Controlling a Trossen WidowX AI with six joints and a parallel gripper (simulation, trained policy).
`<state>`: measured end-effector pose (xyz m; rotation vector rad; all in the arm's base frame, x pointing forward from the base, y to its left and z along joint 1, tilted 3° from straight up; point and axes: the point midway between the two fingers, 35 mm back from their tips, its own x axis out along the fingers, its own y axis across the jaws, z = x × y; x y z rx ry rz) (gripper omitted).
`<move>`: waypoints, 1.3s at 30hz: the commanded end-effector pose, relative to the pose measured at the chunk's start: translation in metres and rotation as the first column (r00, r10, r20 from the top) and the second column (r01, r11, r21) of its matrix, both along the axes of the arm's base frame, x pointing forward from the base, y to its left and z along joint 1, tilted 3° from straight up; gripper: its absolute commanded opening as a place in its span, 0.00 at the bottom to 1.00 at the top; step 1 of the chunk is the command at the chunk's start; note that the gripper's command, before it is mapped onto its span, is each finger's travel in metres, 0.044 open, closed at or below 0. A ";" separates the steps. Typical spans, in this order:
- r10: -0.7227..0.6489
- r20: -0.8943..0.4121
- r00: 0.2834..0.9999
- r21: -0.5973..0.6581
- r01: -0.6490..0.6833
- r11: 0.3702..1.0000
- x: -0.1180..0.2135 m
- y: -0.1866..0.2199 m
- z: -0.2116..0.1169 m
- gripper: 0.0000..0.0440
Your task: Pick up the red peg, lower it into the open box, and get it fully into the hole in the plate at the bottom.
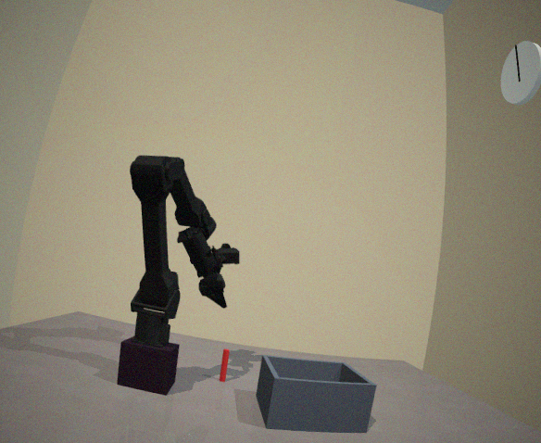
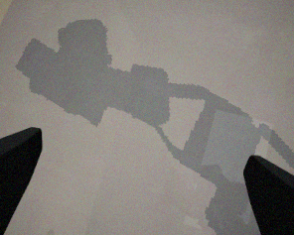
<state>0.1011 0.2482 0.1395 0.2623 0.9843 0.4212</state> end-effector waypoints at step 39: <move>-0.753 -0.426 0.502 -0.564 0.504 0.654 0.048 -0.106 -0.084 1.00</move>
